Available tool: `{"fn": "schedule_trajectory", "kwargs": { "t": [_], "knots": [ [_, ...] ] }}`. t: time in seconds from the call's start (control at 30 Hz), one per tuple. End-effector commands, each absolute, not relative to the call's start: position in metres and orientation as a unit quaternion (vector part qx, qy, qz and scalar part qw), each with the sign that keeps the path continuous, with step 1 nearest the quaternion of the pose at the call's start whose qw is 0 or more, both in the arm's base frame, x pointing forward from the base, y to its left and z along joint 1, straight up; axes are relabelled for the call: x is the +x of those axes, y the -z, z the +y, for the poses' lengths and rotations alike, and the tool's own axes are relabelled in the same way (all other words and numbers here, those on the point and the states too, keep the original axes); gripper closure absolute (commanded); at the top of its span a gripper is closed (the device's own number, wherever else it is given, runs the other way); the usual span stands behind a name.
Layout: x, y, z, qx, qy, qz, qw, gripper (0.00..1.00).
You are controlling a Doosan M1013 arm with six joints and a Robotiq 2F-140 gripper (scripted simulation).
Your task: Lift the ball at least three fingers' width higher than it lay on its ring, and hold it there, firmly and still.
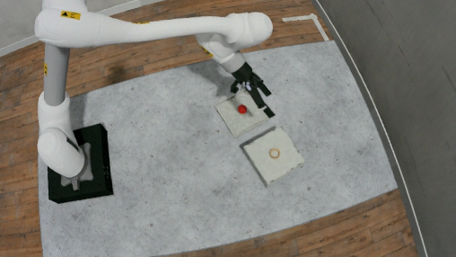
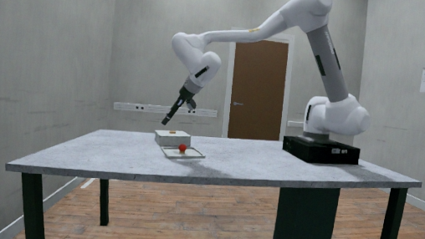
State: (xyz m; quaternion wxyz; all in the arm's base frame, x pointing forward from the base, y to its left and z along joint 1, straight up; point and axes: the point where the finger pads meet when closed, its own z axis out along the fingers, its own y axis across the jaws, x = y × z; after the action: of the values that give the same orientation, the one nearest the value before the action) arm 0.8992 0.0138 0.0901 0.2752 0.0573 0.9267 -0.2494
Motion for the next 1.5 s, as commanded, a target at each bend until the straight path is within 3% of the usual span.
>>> {"fn": "schedule_trajectory", "kwargs": {
  "t": [0.0,0.5,0.6,1.0,1.3,1.47],
  "knots": [
    [0.894,-0.087,0.009,0.091,0.238,0.93,0.263,0.0],
    [0.837,-0.047,0.026,0.402,0.118,0.897,0.142,0.0],
    [0.836,-0.046,0.027,0.41,0.114,0.894,0.138,0.0],
    [0.813,-0.041,0.09,0.595,0.012,0.804,0.011,0.0],
    [0.812,-0.042,0.097,0.609,0.002,0.793,-0.002,0.0],
    [0.813,0.02,0.097,0.608,0.0,0.794,0.0,0.0]
  ]
}}
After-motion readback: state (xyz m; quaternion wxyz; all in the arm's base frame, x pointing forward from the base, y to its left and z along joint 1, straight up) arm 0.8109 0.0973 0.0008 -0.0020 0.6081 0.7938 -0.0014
